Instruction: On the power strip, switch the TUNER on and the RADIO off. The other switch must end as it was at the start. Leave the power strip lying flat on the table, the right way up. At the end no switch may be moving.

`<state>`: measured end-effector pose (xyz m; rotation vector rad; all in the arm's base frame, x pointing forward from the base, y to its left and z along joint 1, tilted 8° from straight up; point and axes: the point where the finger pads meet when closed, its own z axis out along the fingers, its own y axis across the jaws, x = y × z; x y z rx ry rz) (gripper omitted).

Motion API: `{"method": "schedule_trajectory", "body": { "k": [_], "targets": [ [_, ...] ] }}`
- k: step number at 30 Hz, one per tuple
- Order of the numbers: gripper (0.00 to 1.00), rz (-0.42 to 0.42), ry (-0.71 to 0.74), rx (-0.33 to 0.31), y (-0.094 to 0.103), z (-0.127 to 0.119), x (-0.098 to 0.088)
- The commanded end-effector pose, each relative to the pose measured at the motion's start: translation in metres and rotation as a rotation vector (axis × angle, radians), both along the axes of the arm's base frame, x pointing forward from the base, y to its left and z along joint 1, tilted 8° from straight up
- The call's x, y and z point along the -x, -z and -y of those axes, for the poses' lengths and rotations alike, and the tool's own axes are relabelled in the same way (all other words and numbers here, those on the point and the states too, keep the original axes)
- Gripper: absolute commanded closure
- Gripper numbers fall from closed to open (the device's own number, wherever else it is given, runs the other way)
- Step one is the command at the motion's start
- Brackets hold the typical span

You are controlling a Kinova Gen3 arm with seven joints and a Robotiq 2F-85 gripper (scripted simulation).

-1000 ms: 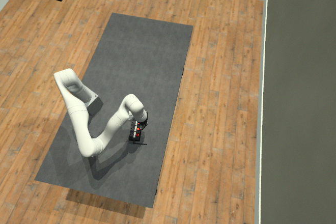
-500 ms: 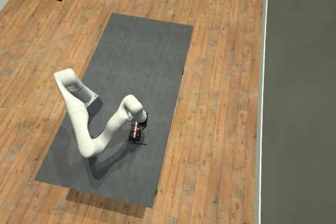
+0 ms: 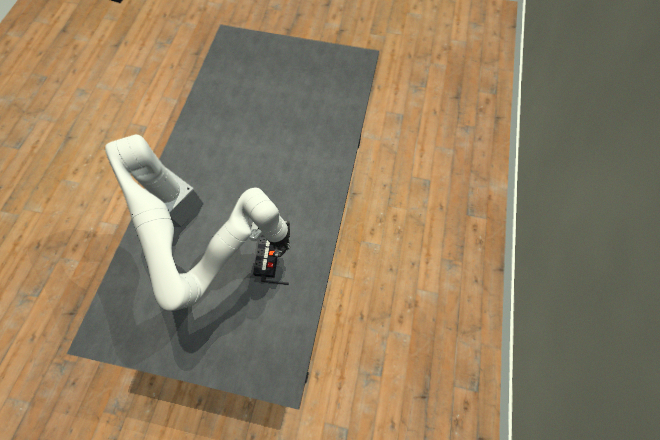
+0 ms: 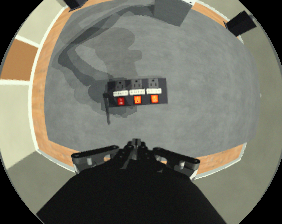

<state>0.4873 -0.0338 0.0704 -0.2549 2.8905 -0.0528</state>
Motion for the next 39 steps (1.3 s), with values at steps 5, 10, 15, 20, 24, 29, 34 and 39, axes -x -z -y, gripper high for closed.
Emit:
{"method": "schedule_trajectory", "body": {
  "k": [5,10,15,20,24,29,34,39],
  "targets": [
    [1.0,0.014,-0.017,-0.003,0.005,0.0,-0.001],
    [1.0,0.02,-0.022,-0.002,0.008,0.0,-0.001],
    [1.0,0.026,-0.028,-0.002,0.01,0.0,-0.001],
    [1.0,0.026,-0.028,-0.002,0.01,0.0,-0.001],
    [1.0,0.032,-0.033,-0.002,0.013,0.001,-0.001],
    [1.0,0.038,-0.038,-0.001,0.015,0.001,-0.001],
    [1.0,0.044,-0.042,-0.001,0.017,0.002,-0.001],
    [1.0,0.049,-0.047,0.0,0.02,0.002,-0.001]
  ]
}}
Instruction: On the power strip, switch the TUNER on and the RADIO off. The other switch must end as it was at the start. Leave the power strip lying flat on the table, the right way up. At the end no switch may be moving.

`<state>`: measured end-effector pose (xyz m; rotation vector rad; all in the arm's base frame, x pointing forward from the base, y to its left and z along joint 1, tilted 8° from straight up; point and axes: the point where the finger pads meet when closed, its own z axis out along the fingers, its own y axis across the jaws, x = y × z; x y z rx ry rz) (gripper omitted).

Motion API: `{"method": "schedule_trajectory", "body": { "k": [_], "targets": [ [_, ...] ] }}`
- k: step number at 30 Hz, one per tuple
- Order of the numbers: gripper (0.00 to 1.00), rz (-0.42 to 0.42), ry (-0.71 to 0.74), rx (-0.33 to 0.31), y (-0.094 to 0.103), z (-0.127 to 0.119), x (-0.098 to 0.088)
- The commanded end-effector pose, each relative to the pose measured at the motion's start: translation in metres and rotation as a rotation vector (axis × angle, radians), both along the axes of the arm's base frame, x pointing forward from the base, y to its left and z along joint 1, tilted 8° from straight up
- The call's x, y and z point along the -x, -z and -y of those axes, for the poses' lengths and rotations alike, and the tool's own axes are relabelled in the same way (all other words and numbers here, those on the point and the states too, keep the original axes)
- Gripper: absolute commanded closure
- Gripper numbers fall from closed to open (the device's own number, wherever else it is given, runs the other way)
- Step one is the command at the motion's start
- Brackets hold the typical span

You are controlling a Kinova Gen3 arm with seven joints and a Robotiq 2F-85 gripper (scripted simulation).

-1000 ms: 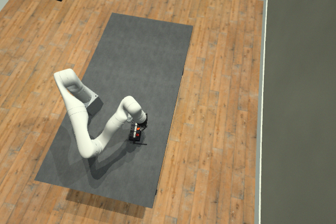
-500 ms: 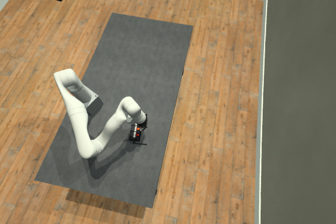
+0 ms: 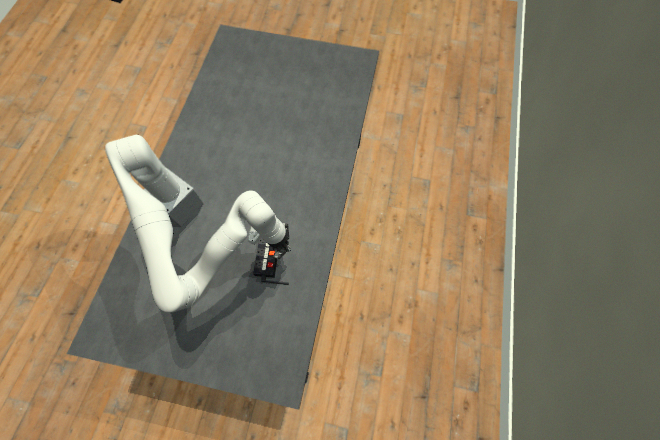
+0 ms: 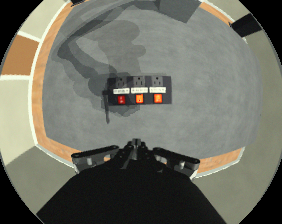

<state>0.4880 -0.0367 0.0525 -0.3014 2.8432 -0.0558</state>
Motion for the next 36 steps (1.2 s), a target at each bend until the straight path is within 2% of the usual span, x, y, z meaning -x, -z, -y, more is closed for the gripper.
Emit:
{"method": "schedule_trajectory", "body": {
  "k": [1,36],
  "targets": [
    [1.0,0.007,-0.012,-0.003,0.002,-0.001,-0.001],
    [1.0,0.042,-0.04,-0.002,0.014,0.0,0.0]
  ]
}}
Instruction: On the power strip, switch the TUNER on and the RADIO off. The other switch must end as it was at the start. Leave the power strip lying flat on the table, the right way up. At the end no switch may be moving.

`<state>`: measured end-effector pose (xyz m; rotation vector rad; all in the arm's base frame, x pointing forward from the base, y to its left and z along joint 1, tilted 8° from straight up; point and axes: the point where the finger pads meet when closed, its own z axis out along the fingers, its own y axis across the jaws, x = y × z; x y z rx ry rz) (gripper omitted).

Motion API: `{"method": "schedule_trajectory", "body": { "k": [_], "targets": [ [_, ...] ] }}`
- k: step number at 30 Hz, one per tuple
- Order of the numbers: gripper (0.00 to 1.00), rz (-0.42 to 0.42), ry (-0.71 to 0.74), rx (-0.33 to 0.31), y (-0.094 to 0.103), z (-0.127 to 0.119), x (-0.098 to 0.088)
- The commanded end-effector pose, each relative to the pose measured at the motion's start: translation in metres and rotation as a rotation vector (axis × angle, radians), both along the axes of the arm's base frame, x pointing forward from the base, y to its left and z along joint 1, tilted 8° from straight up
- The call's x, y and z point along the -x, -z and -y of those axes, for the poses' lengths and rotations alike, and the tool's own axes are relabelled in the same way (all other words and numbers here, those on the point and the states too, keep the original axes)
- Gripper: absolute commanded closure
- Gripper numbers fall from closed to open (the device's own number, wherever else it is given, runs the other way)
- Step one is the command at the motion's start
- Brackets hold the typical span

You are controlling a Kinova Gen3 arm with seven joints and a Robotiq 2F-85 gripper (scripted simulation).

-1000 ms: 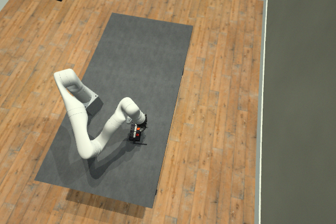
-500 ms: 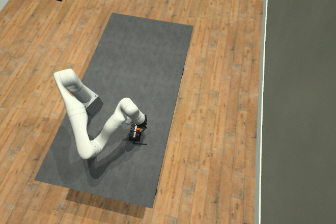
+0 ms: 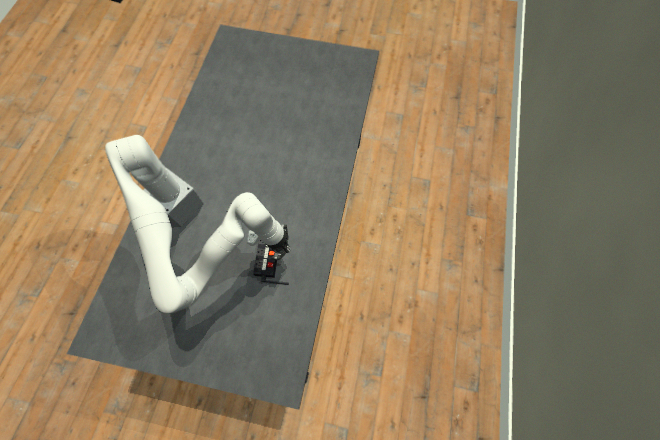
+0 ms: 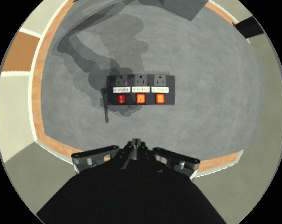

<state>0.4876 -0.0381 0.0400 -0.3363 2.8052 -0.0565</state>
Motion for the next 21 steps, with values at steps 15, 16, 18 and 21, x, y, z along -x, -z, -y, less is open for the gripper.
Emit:
{"method": "schedule_trajectory", "body": {
  "k": [15,16,18,21],
  "targets": [
    [1.0,0.018,-0.02,-0.003,0.0048,-0.0011,-0.0002],
    [1.0,0.02,-0.022,-0.003,0.0057,-0.001,-0.0001],
    [1.0,0.02,-0.022,-0.003,0.0057,-0.001,-0.0001],
    [1.0,0.023,-0.024,-0.002,0.0065,-0.001,-0.0001]
  ]
}}
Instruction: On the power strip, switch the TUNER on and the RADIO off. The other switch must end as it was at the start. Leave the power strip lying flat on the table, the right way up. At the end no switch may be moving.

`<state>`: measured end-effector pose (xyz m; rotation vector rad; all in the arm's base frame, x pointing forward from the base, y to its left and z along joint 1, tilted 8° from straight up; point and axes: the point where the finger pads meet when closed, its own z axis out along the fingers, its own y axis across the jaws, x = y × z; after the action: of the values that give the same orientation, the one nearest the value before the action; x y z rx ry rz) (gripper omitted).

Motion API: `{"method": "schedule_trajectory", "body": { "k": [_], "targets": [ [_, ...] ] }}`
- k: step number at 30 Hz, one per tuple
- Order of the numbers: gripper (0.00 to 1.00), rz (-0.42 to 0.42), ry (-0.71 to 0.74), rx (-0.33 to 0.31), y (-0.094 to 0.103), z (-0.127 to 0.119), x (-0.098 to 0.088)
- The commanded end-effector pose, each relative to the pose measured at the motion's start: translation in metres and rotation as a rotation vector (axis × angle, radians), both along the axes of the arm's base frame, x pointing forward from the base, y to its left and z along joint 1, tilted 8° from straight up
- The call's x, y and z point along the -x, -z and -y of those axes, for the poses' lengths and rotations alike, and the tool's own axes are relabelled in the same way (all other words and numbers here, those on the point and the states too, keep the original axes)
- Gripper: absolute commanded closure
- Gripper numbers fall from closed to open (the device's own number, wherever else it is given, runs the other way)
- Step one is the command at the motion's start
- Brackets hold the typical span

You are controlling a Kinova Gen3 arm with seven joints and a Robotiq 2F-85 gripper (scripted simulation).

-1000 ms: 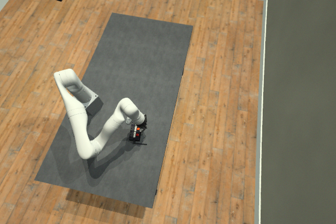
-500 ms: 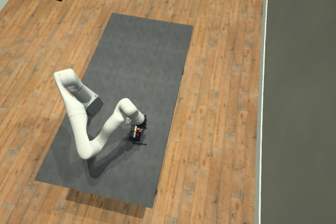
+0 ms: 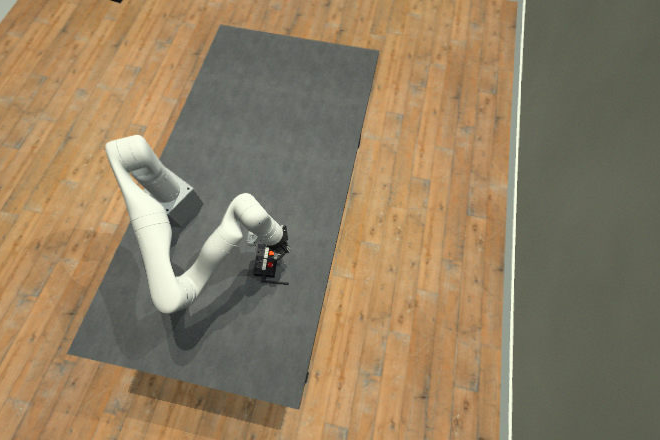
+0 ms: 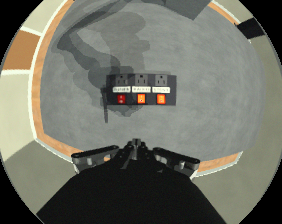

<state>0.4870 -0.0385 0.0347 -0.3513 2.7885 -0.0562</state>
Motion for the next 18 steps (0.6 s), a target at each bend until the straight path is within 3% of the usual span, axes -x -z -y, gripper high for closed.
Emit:
{"method": "schedule_trajectory", "body": {
  "k": [1,18],
  "targets": [
    [1.0,0.008,-0.012,-0.002,0.0012,-0.0014,-0.0007],
    [1.0,0.02,-0.022,-0.002,0.005,-0.0012,-0.0001]
  ]
}}
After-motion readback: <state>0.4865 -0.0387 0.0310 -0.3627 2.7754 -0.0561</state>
